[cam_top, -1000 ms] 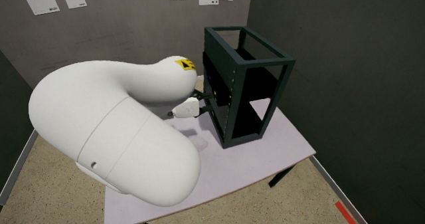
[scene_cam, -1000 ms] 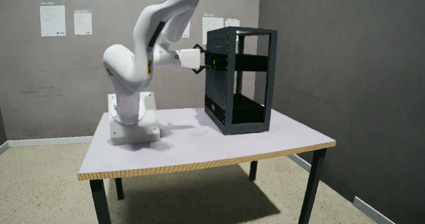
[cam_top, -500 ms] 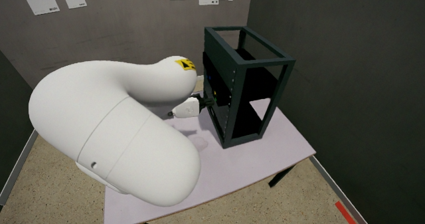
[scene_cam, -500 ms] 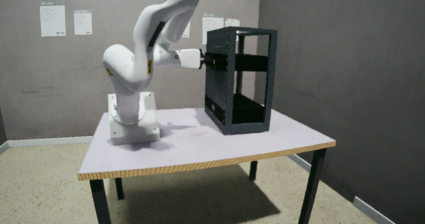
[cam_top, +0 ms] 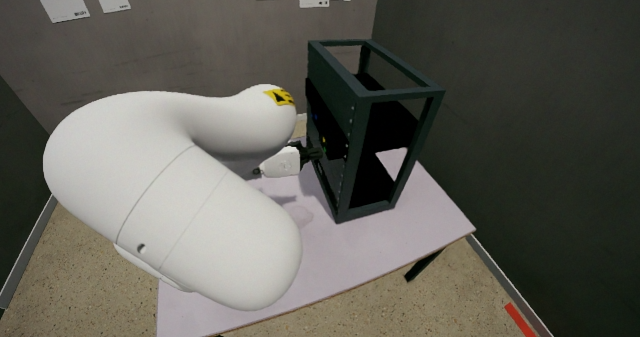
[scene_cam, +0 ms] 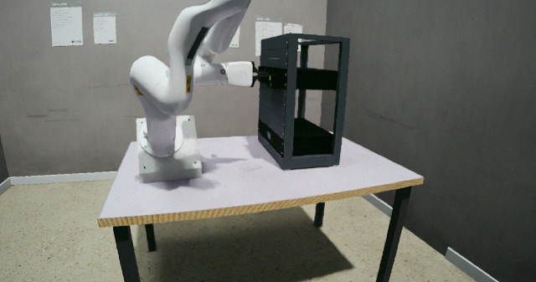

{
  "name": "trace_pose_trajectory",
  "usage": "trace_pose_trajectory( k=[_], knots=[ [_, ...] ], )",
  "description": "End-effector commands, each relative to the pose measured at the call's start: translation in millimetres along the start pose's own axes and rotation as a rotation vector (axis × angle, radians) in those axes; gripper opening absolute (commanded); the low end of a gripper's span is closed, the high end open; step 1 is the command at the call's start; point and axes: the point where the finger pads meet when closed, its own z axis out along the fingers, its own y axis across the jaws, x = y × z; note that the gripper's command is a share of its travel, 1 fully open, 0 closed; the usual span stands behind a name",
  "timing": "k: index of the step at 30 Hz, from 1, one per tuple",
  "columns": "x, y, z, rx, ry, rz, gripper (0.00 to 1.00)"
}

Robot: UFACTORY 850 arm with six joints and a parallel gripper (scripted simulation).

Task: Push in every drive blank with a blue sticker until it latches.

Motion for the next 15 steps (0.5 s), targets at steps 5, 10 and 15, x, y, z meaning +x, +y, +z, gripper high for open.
trace_pose_trajectory(
  k=[5,10,15],
  knots=[
    [0.5,0.6,0.2,-0.001,-0.001,0.001,0.0],
    [4.4,0.2,-0.4,-0.001,-0.001,0.001,0.0],
    [14.4,-0.9,-1.8,-0.001,-0.001,0.001,0.0]
  ],
)
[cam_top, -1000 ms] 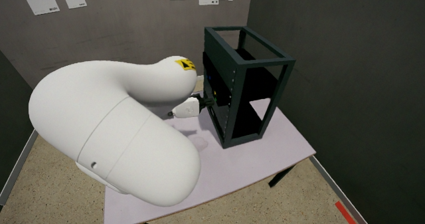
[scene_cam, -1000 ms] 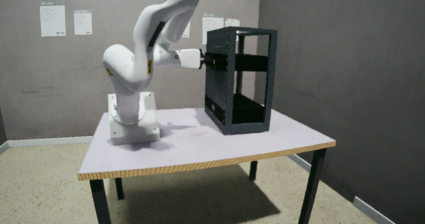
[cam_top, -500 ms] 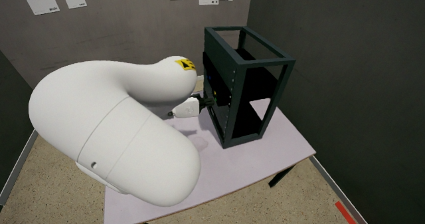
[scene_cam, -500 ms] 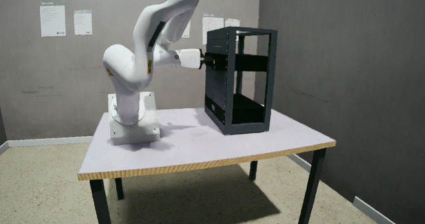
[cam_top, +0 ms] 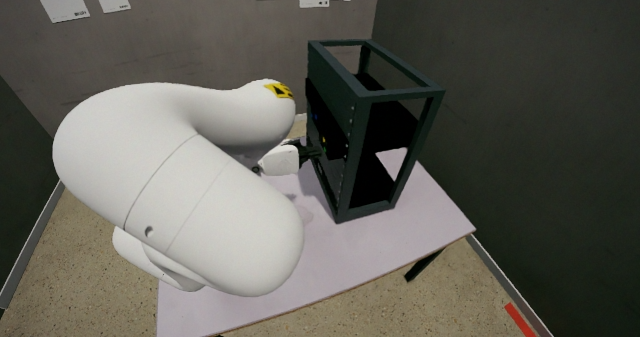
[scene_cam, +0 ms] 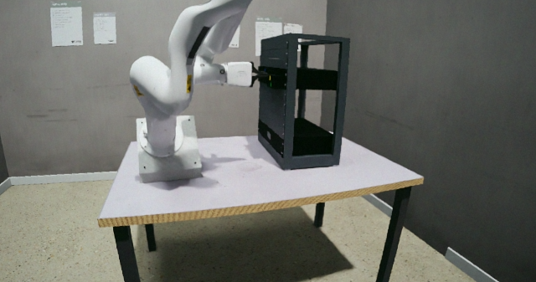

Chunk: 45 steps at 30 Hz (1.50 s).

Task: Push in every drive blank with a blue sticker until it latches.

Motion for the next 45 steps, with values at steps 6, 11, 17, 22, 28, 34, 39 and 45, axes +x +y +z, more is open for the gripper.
trace_pose_trajectory(
  k=[6,11,17,22,28,34,39,45],
  knots=[
    [19.9,-1.5,-2.6,-0.001,-0.001,0.001,0.0],
    [42.2,-3.8,-5.8,-0.001,-0.001,0.001,0.0],
    [76.1,-7.3,-10.7,-0.001,-0.001,0.001,0.0],
    [94.5,-9.2,-13.4,-0.001,-0.001,0.001,0.0],
    [130.3,-13.0,-18.5,-0.001,-0.001,0.001,0.0],
    [158.1,-15.9,-22.6,-0.001,-0.001,0.001,0.0],
    [167.3,-16.8,-23.9,-0.001,-0.001,0.001,0.0],
    [175.8,-17.7,-25.1,-0.001,-0.001,0.001,0.0]
  ],
)
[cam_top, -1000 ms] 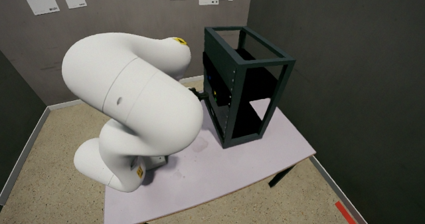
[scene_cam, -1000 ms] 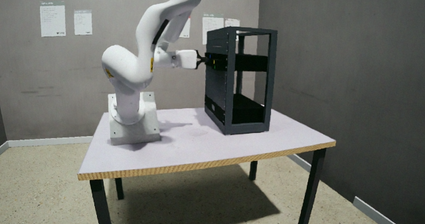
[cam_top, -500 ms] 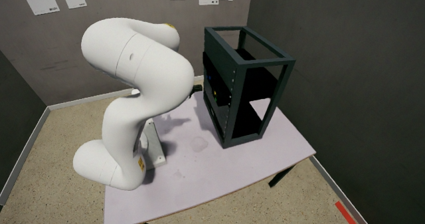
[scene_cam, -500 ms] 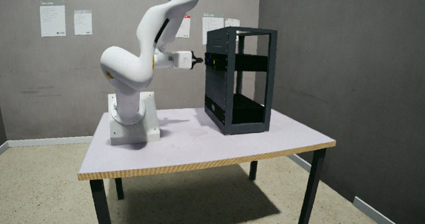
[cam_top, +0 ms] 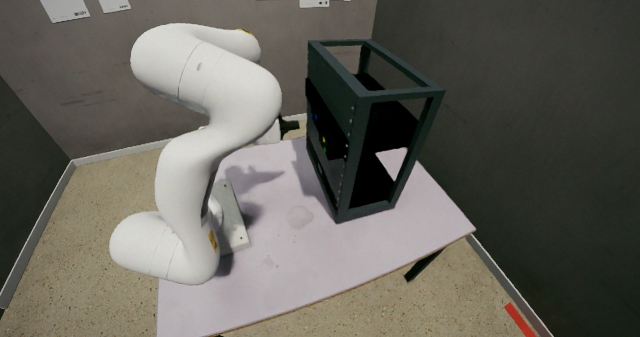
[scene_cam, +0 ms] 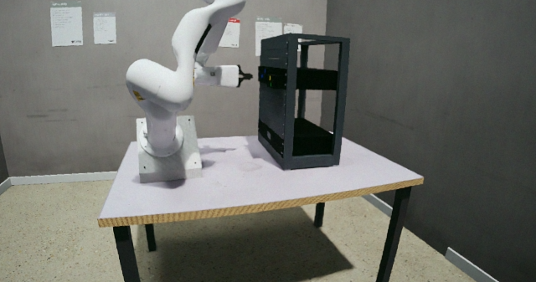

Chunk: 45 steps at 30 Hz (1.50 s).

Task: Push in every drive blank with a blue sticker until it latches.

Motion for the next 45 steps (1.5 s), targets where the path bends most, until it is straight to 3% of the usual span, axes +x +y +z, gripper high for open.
trace_pose_trajectory(
  k=[1,10,21,45],
  knots=[
    [4.3,0.4,-0.3,-0.001,-0.001,0.001,0.0],
    [4.6,0.4,4.2,-0.001,-0.001,0.001,0.0],
    [4.6,0.4,52.4,-0.001,-0.001,0.001,0.0],
    [4.6,0.7,62.7,-0.001,-0.001,0.001,0.0]
  ],
)
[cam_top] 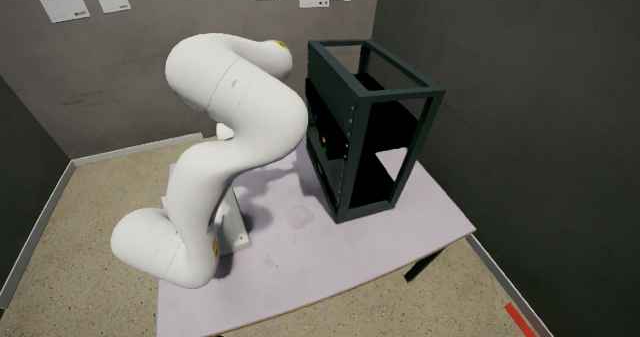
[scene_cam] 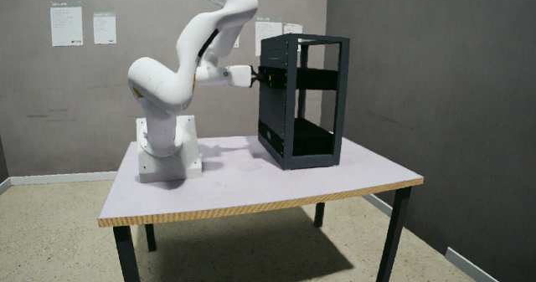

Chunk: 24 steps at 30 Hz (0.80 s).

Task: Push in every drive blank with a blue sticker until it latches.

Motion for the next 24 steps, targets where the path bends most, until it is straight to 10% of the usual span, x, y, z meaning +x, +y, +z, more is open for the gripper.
trace_pose_trajectory(
  k=[1,24],
  knots=[
    [0.2,0.9,3.3,-0.001,0.0,0.001,0.0],
    [0.3,1.0,13.4,-0.001,0.0,0.001,0.0]
  ],
)
